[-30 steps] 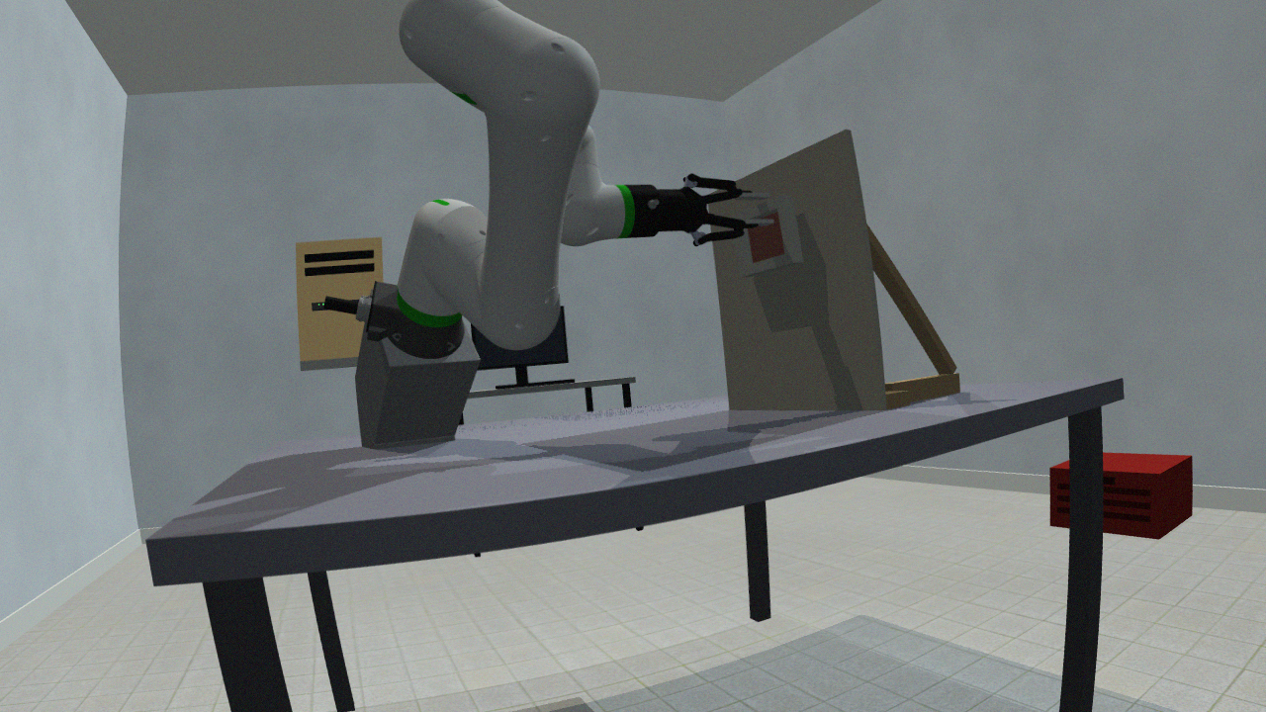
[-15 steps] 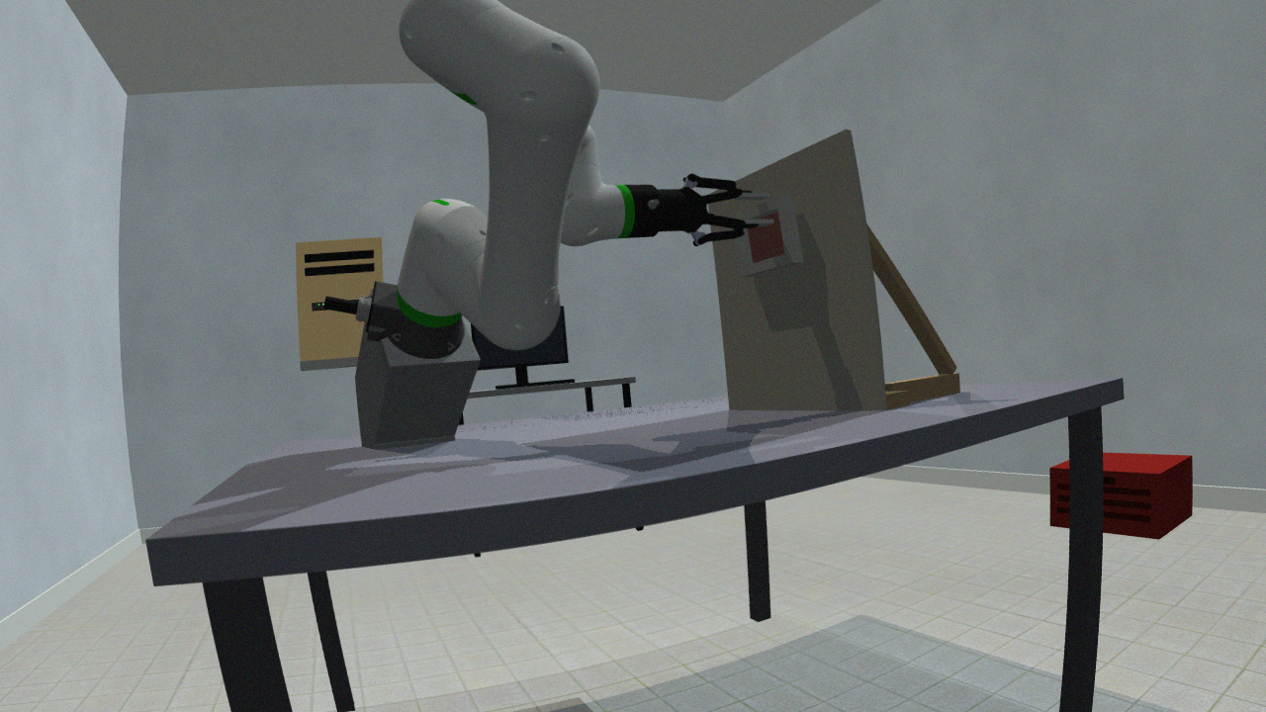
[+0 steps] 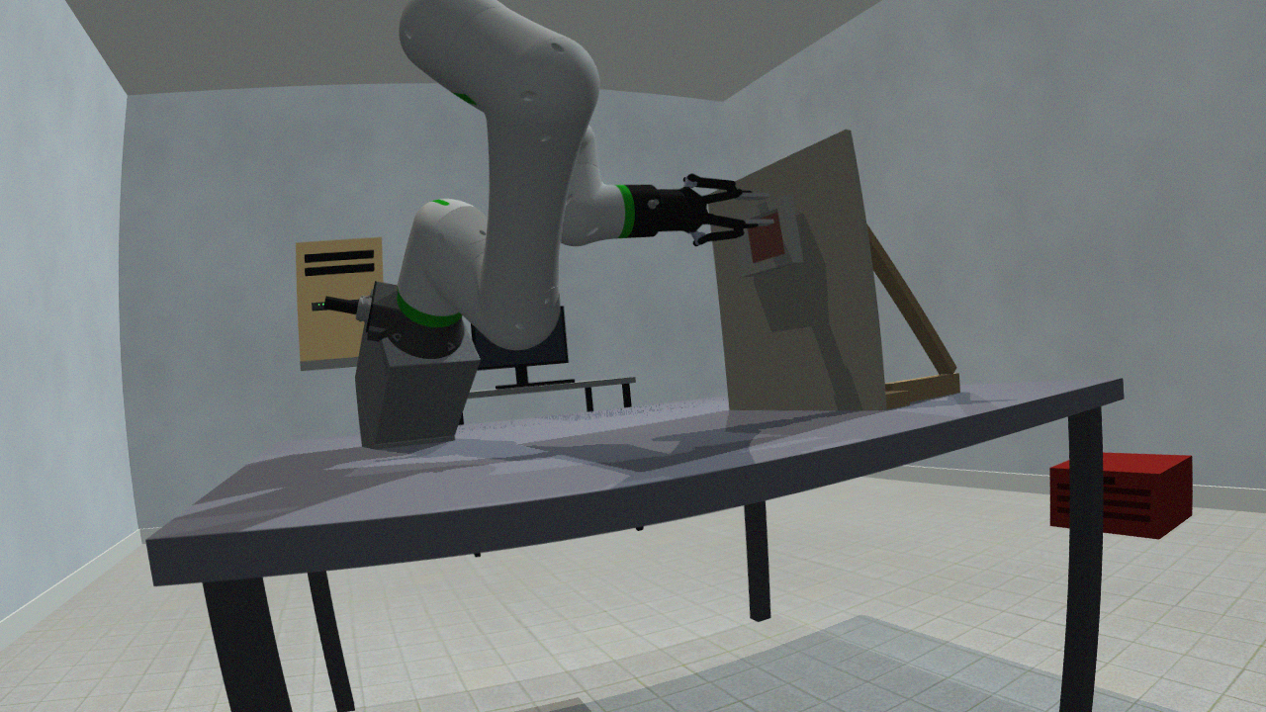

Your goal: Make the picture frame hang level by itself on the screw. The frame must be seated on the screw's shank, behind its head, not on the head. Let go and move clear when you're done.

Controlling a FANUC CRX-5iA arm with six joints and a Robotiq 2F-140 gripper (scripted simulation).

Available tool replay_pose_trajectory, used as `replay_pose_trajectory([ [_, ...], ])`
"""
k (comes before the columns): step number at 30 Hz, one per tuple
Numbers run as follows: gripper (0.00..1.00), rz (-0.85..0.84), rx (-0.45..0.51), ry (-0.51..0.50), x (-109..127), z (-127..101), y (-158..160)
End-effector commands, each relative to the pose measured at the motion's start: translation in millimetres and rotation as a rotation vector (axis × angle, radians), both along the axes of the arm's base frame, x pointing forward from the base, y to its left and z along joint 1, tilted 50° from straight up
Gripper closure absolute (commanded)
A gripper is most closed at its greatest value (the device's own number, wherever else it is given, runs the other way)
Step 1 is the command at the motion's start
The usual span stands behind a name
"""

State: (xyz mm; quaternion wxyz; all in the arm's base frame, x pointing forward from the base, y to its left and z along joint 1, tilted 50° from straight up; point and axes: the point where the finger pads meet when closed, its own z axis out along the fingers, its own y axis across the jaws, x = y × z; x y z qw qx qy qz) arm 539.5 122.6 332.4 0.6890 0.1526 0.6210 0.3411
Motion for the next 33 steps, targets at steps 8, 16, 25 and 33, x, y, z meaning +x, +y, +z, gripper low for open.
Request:
replay_pose_trajectory([
  [8, 0.71, 0.0, 0.0, 0.0, -2.8, -0.3, -0.3],
  [16, 0.71, 0.0, 0.0, 0.0, -10.0, -1.7, -1.9],
  [25, 0.71, 0.0, 0.0, 0.0, -12.6, -2.2, -2.5],
  [33, 0.71, 0.0, 0.0, 0.0, -12.6, -2.2, -2.5],
])
